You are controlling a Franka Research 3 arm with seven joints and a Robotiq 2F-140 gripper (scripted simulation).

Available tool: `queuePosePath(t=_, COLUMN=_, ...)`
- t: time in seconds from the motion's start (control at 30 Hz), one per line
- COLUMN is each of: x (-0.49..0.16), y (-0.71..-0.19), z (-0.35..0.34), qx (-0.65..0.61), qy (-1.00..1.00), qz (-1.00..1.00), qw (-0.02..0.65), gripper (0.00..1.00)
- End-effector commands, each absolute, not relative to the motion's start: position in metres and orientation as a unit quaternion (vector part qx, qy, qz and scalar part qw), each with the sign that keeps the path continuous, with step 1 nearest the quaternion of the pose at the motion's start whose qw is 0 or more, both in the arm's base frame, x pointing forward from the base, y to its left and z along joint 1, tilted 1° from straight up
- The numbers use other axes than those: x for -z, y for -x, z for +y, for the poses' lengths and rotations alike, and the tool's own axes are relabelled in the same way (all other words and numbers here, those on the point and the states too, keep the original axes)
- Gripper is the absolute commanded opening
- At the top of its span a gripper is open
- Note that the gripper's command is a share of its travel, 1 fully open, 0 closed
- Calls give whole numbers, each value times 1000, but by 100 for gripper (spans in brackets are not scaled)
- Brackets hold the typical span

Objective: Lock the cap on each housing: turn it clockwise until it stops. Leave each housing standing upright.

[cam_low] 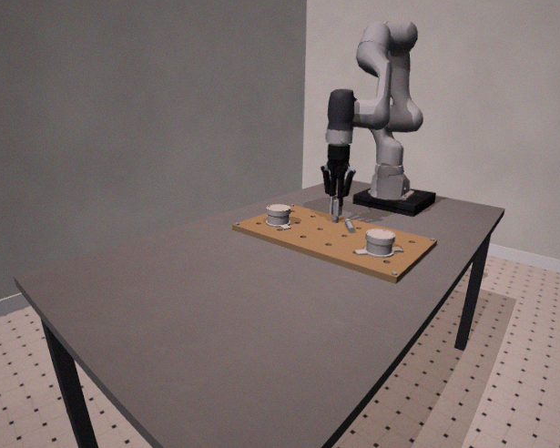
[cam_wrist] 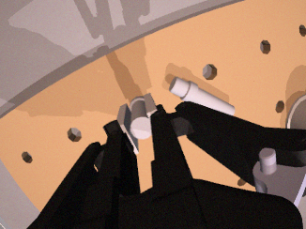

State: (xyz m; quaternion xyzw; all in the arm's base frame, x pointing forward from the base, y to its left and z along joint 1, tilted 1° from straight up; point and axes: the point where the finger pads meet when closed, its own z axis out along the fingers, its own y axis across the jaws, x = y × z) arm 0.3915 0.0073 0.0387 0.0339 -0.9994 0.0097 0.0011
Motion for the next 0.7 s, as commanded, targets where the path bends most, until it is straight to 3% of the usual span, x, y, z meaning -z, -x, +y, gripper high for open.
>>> queuePosePath(t=0.0, x=-39, y=-394, z=6, qx=-10, qy=-38, qz=-999, qw=-3, gripper=10)
queuePosePath(t=0.67, x=-36, y=-394, z=6, qx=-10, qy=-38, qz=-999, qw=-3, gripper=10)
